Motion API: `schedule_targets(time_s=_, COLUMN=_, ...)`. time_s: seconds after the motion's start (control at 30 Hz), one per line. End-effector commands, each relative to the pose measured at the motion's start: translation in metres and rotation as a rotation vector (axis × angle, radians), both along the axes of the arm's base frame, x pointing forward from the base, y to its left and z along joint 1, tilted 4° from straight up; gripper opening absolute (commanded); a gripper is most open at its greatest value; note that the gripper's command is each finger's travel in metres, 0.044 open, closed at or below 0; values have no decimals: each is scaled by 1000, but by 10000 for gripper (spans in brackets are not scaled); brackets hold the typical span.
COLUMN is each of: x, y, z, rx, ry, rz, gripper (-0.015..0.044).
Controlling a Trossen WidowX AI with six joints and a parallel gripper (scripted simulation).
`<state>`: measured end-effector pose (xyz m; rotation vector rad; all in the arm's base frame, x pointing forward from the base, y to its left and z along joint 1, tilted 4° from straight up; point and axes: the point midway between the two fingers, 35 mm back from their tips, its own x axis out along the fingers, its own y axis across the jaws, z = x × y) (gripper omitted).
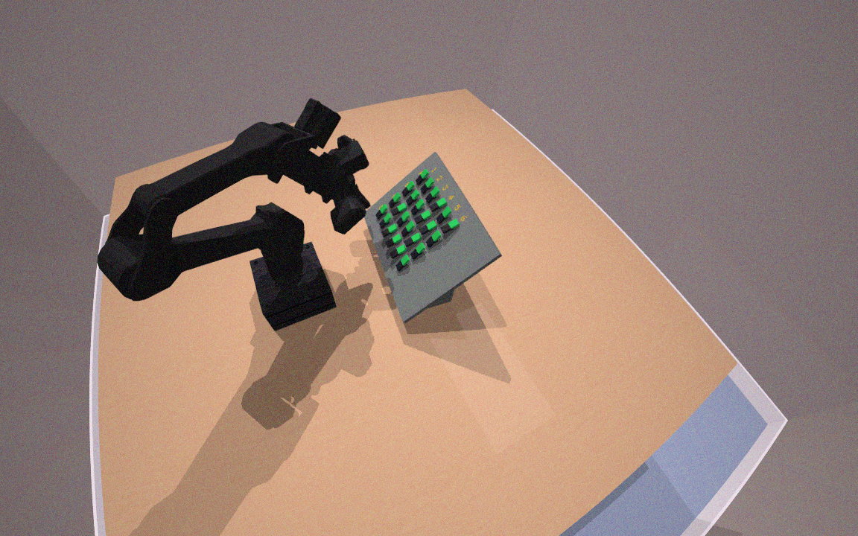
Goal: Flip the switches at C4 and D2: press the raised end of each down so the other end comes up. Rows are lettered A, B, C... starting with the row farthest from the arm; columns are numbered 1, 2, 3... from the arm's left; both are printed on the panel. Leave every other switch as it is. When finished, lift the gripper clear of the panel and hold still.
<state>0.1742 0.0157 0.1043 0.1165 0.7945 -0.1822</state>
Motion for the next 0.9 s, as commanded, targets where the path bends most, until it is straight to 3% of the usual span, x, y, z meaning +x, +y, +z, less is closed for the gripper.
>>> schedule_targets(time_s=0.0, x=3, y=2, z=-5, rx=-3, ry=-2, rz=-8, gripper=0)
schedule_targets(time_s=0.13, x=23, y=-2, z=-24, rx=1, ry=15, rz=-7, gripper=0)
schedule_targets(time_s=0.87, x=41, y=-5, z=-42, rx=0, ry=14, rz=-7, gripper=0)
